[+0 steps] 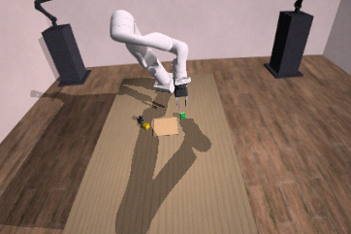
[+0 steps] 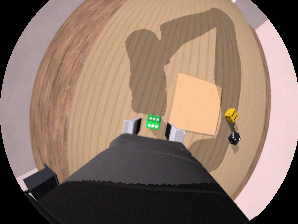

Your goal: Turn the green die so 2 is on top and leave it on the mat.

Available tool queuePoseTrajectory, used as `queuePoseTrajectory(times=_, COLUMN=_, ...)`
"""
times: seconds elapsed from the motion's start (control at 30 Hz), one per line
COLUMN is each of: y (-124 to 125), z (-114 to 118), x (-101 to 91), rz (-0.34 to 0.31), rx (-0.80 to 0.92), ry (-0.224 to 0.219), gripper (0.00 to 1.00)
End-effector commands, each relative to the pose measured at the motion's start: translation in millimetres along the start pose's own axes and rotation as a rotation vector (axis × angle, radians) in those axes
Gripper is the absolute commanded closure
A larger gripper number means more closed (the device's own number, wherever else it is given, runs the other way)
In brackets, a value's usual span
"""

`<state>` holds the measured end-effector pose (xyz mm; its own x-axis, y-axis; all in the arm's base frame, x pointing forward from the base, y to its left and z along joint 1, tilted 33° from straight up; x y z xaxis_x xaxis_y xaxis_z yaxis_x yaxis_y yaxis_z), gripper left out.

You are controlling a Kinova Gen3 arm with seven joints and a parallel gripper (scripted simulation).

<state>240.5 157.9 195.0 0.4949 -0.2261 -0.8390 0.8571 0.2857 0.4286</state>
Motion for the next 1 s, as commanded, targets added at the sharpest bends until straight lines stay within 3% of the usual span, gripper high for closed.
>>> queuePoseTrajectory(times=0.0, y=0, z=0, x=-0.3, rz=0.001, rx=0.0, ry=0.001, gripper=0.13)
queuePoseTrajectory(times=0.63, y=0, z=0, x=2.8, rz=0.001, rx=0.0, ry=0.001, gripper=0.13)
queuePoseTrajectory(times=0.97, y=0, z=0, x=13.7, rz=0.001, rx=0.0, ry=0.001, gripper=0.13)
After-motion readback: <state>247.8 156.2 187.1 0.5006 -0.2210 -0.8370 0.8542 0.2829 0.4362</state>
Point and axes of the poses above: the point where the finger pads meet when closed, its own x axis out along the fingers, its own z axis across the jaws, y = z × x, the point moved 6 cm from there along -x, back along the fingers, and after that the axes turned 7 degrees about -x, right-handed, at the moved point
